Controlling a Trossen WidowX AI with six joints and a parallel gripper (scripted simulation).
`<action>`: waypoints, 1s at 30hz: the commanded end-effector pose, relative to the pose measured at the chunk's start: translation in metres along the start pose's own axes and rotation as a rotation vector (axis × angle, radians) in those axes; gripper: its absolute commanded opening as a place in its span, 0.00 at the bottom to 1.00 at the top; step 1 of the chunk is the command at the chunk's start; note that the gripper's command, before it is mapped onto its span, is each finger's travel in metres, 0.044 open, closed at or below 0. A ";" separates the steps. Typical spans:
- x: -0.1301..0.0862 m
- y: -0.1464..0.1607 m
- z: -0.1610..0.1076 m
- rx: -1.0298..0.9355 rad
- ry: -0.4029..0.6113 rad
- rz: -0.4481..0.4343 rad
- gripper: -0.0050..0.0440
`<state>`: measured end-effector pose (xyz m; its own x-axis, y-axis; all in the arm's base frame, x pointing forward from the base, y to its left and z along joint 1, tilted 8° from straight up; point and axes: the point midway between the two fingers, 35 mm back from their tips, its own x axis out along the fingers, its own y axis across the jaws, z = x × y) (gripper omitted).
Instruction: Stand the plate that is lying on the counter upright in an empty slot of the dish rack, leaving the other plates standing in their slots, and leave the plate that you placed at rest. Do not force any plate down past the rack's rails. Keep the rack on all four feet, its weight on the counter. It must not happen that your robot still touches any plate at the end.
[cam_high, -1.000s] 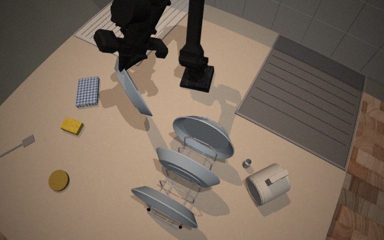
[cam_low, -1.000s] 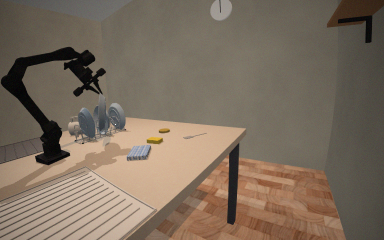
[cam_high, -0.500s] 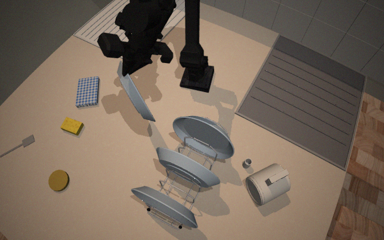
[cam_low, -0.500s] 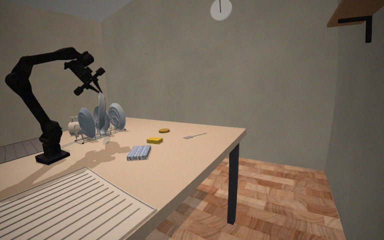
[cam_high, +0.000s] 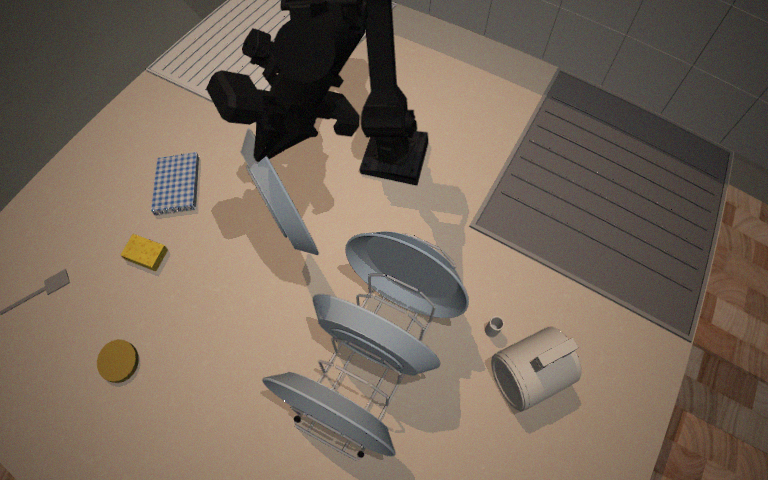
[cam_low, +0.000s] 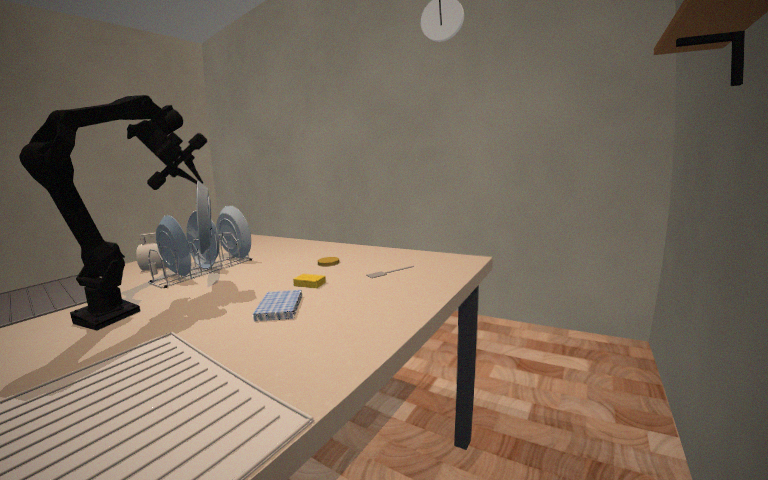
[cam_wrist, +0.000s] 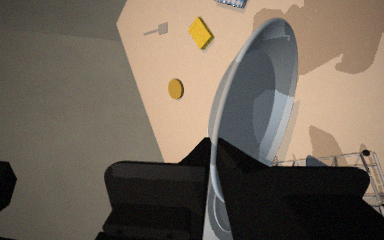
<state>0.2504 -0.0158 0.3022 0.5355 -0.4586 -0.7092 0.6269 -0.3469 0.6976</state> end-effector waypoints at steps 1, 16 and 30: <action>-0.007 0.006 -0.007 0.012 0.003 0.034 0.10; -0.017 0.005 -0.027 0.004 0.010 0.072 0.10; -0.013 -0.001 -0.027 -0.011 0.009 0.051 0.10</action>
<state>0.2579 0.0131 0.3080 0.5700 -0.4665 -0.6764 0.6081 -0.3141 0.7291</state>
